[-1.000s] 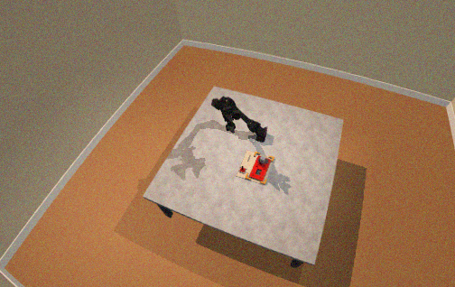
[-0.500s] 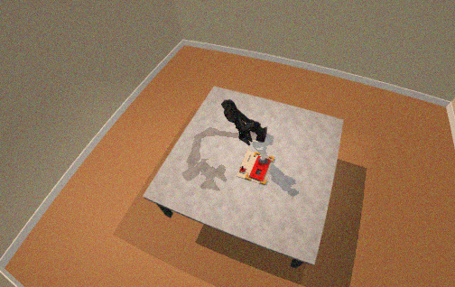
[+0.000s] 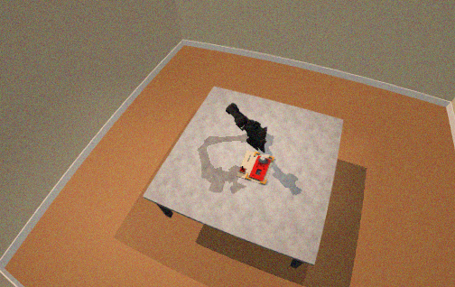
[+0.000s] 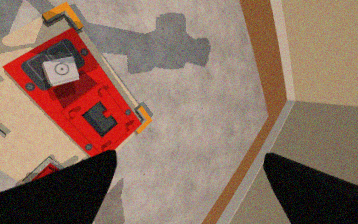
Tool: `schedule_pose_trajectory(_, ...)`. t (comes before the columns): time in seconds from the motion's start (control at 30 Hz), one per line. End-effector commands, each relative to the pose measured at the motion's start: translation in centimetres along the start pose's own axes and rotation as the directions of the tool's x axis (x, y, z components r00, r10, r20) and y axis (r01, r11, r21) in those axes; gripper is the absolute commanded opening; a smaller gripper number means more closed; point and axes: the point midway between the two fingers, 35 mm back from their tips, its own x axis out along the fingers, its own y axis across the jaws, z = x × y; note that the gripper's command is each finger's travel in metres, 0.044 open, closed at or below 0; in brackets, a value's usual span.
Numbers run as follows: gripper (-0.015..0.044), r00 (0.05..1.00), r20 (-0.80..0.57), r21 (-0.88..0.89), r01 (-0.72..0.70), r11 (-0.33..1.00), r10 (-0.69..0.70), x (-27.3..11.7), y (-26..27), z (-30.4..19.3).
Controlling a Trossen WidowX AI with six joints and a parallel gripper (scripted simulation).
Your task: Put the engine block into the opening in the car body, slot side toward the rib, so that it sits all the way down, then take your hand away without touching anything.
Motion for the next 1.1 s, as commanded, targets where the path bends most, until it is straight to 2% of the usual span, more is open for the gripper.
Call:
schedule_pose_trajectory(0.0,0.044,0.99,0.01,-0.03,-0.138,0.99,0.139,2.3,1.6,1.3)
schedule_pose_trajectory(0.27,0.044,0.924,-0.003,-0.105,-0.381,0.919,0.383,5.3,4.8,3.5)
schedule_pose_trajectory(0.6,0.044,0.771,-0.075,-0.202,-0.633,0.747,0.632,7.6,8.7,5.3)
schedule_pose_trajectory(0.83,0.044,0.759,-0.082,-0.208,-0.647,0.734,0.646,7.9,9.1,5.3)
schedule_pose_trajectory(0.97,0.044,0.759,-0.083,-0.207,-0.647,0.734,0.646,10.3,11.0,5.0)
schedule_pose_trajectory(1.07,0.044,0.759,-0.083,-0.207,-0.647,0.733,0.646,10.4,11.1,5.0)
